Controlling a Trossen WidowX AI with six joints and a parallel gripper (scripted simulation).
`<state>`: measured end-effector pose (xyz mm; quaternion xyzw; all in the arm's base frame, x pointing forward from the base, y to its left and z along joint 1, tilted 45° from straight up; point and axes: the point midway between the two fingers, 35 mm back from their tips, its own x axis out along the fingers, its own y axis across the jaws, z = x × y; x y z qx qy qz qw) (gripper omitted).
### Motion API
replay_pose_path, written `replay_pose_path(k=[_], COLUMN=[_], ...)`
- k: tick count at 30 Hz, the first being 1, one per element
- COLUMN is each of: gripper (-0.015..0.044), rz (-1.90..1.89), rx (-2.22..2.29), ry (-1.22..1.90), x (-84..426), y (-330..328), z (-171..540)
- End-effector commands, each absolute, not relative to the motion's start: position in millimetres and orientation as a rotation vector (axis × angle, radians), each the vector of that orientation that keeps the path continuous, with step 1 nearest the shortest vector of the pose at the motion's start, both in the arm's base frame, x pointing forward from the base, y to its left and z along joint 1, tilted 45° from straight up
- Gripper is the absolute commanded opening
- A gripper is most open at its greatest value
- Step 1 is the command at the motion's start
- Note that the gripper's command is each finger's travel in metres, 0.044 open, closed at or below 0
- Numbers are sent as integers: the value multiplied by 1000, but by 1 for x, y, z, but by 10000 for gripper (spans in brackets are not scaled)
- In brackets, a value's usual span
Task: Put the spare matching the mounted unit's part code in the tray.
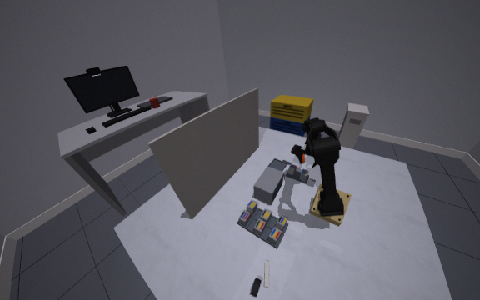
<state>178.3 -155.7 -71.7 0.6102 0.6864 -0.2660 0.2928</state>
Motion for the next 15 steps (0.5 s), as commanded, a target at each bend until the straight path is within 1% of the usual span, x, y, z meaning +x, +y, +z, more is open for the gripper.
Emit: replay_pose_path(k=[1, 15], gripper=[300, 300], rz=[-708, -708], rx=[1632, 1632], ry=[1834, 1833], x=[178, 178], y=[-152, -139], z=[-74, -90])
